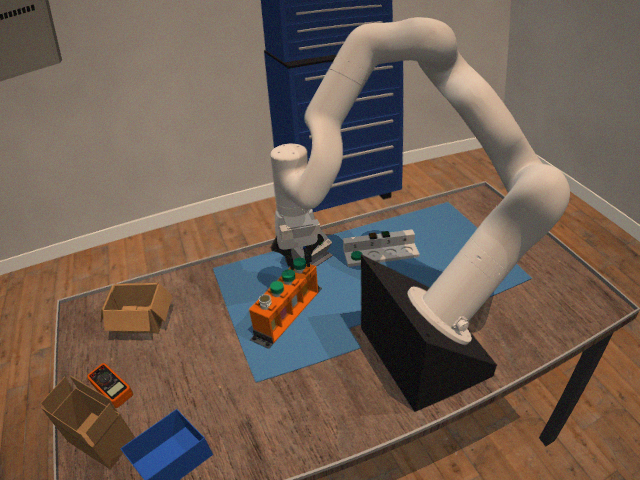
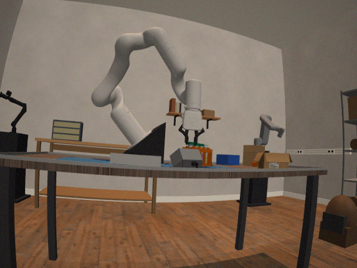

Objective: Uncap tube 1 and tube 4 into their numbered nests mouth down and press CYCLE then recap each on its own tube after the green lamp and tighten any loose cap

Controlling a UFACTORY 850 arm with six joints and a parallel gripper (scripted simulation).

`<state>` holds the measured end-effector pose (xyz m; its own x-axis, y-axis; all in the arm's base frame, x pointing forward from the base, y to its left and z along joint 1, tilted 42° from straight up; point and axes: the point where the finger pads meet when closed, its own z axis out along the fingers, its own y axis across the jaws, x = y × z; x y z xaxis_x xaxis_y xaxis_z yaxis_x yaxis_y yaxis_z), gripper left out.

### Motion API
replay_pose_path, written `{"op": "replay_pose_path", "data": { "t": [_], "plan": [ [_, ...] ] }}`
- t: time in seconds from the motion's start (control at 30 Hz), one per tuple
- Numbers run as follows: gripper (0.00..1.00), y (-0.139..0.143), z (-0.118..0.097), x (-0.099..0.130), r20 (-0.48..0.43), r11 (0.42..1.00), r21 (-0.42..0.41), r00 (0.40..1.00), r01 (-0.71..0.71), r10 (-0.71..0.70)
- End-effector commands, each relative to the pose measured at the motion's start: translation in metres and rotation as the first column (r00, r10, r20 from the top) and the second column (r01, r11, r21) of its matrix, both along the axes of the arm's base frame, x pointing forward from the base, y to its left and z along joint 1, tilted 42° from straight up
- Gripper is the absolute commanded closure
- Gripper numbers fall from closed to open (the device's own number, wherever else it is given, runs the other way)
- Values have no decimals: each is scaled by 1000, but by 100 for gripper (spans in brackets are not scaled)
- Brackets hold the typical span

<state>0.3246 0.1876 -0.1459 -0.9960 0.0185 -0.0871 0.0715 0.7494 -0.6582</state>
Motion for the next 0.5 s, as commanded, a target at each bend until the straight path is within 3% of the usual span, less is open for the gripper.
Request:
{"op": "replay_pose_path", "data": {
  "t": [0.0, 0.33, 0.43, 0.47],
  "plan": [
    [54, 1, 0, 1, -6, 1000, -3, 1000, -1, 1],
    [54, 1, 0, 1, -6, 1000, -3, 1000, -1, 1],
    [54, 1, 0, 1, 157, 983, 25, 970, 183, -185],
    [54, 1, 0, 1, 157, 983, 25, 970, 183, -185]
  ]
}}
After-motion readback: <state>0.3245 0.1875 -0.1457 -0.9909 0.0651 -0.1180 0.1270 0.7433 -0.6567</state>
